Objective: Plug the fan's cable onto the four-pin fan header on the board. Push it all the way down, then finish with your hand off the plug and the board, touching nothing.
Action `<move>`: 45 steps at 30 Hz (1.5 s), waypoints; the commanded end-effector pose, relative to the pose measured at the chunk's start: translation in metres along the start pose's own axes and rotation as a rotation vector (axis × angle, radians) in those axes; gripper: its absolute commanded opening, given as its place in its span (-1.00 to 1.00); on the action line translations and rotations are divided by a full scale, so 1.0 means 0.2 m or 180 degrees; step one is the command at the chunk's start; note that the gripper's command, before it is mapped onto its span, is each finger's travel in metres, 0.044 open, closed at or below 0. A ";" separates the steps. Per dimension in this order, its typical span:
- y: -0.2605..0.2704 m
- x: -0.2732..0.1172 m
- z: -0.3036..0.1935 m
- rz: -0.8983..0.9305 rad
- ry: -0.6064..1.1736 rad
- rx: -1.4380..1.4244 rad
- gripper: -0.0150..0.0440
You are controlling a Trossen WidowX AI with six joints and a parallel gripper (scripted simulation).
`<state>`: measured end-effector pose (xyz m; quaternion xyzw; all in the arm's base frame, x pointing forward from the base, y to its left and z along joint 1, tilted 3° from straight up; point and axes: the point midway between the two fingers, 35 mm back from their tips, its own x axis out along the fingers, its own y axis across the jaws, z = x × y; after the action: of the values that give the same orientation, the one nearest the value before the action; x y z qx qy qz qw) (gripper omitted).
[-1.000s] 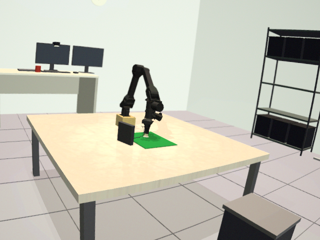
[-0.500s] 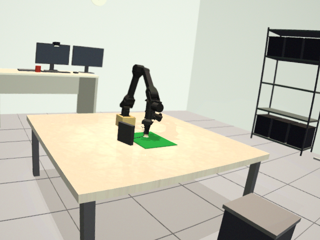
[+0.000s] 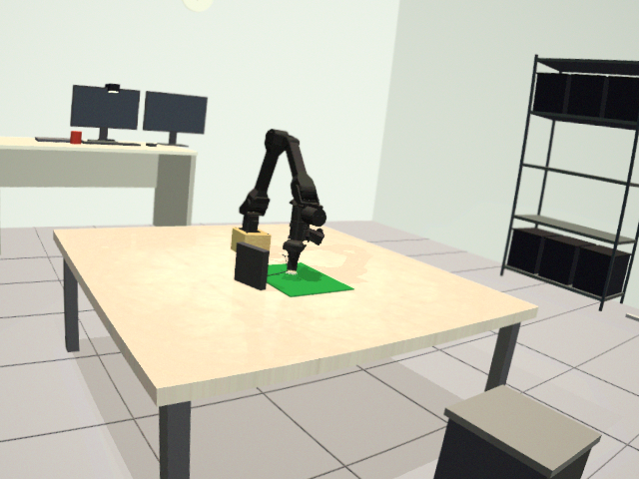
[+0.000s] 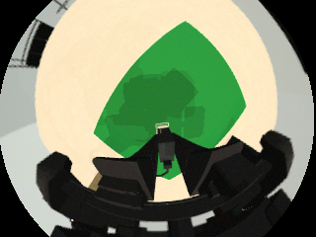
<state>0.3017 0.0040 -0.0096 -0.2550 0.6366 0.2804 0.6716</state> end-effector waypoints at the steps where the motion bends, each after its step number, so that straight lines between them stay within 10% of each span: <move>1: 0.00 0.01 0.00 0.0004 -0.0007 0.0019 -0.49; 11: 0.00 0.05 0.00 0.0004 -0.0007 0.0019 -0.49; 21: 0.00 0.04 0.00 -0.0002 -0.0001 0.0001 0.39; 33: 0.00 -0.24 0.01 0.0002 -0.0007 0.0019 0.39; 45: -0.02 -0.25 0.60 0.0003 -0.0036 0.0018 0.39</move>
<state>0.3820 0.0740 0.0478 -0.2554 0.6292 0.2828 0.6774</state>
